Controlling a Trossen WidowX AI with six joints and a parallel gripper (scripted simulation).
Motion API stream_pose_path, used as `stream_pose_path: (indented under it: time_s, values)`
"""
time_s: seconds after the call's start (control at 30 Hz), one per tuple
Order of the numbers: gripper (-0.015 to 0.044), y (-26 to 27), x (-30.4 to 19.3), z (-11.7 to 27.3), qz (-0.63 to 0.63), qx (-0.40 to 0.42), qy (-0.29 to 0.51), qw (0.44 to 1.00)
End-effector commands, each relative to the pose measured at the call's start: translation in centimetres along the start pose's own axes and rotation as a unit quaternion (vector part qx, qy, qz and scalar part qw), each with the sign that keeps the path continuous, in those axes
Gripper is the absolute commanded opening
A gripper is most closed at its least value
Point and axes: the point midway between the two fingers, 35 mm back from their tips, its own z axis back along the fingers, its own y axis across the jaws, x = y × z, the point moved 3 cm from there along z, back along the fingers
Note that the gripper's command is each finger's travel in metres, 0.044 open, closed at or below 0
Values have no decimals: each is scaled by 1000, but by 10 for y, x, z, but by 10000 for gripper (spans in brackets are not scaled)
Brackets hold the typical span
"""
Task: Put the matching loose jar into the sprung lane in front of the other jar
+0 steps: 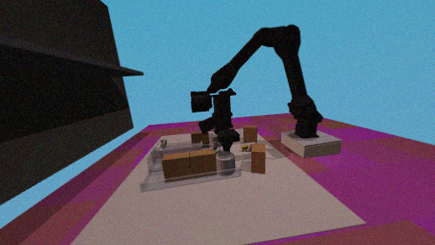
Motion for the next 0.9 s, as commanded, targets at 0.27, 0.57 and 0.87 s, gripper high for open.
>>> stream_pose_path:
  time_s: [0.27, 0.57, 0.87]
  values:
    - [0, 0, -2, 0, 1, 1, -3, 1000]
    - [131, 0, -1, 0, 1, 1, -3, 1000]
    - [276, 0, -1, 1, 1, 1, -3, 1000]
